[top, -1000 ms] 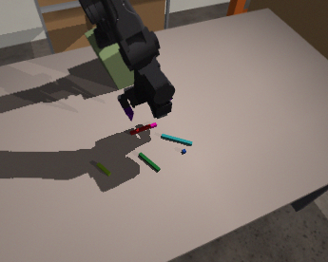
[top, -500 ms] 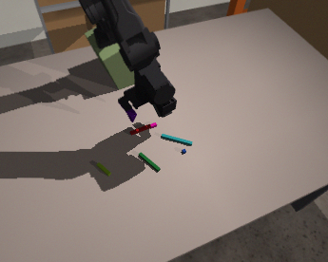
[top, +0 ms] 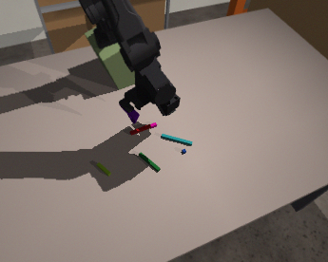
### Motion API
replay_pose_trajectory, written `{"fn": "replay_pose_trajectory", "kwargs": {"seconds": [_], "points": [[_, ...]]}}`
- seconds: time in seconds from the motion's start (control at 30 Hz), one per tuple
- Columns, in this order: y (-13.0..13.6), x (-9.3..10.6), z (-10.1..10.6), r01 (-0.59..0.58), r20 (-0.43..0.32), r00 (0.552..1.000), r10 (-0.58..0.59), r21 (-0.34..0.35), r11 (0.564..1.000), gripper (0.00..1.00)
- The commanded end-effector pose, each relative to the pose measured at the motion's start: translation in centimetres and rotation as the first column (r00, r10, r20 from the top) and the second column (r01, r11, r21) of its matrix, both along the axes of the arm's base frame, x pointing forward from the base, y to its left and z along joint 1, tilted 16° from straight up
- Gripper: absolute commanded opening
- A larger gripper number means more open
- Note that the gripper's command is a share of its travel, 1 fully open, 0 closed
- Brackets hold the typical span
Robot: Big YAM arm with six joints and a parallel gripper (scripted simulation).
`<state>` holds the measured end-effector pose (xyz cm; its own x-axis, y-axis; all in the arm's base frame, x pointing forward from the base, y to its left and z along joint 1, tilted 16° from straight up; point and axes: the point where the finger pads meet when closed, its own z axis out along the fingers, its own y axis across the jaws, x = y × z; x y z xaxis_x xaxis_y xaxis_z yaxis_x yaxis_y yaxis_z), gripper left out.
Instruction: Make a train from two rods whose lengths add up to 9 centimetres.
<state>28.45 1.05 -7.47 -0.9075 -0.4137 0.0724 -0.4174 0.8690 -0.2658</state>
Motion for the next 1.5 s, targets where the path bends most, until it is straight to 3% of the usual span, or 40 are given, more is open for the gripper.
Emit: {"fn": "replay_pose_trajectory", "kwargs": {"seconds": [0.0,0.03,0.07,0.37,0.4,0.8,0.83,1.03,1.07,1.33,1.37,1.47], "points": [[0.75,3.25,1.20,-0.044,0.064,0.997,0.043,0.012,0.999,1.00],[0.75,3.25,1.20,-0.044,0.064,0.997,0.043,0.012,0.999,1.00],[0.94,2.93,0.63,-0.134,0.023,0.991,0.134,0.002,0.991,1.00],[0.99,3.19,1.02,-0.134,0.037,0.990,0.134,0.004,0.991,1.00],[1.18,2.90,0.50,-0.222,-0.002,0.975,0.222,-0.002,0.975,1.00],[1.11,3.32,1.23,-0.217,0.020,0.976,0.217,-0.002,0.976,1.00],[1.30,3.08,0.68,-0.301,-0.017,0.954,0.301,-0.006,0.954,1.00],[1.14,3.09,0.68,-0.296,-0.017,0.955,0.296,-0.006,0.955,1.00],[1.33,2.92,0.35,-0.376,-0.048,0.926,0.375,-0.006,0.927,1.00],[1.19,3.35,0.97,-0.369,-0.027,0.929,0.369,-0.009,0.929,1.00],[1.35,3.05,0.45,-0.444,-0.065,0.894,0.443,-0.006,0.896,1.00],[1.28,3.12,0.54,-0.442,-0.062,0.896,0.441,-0.007,0.897,1.00]]}}
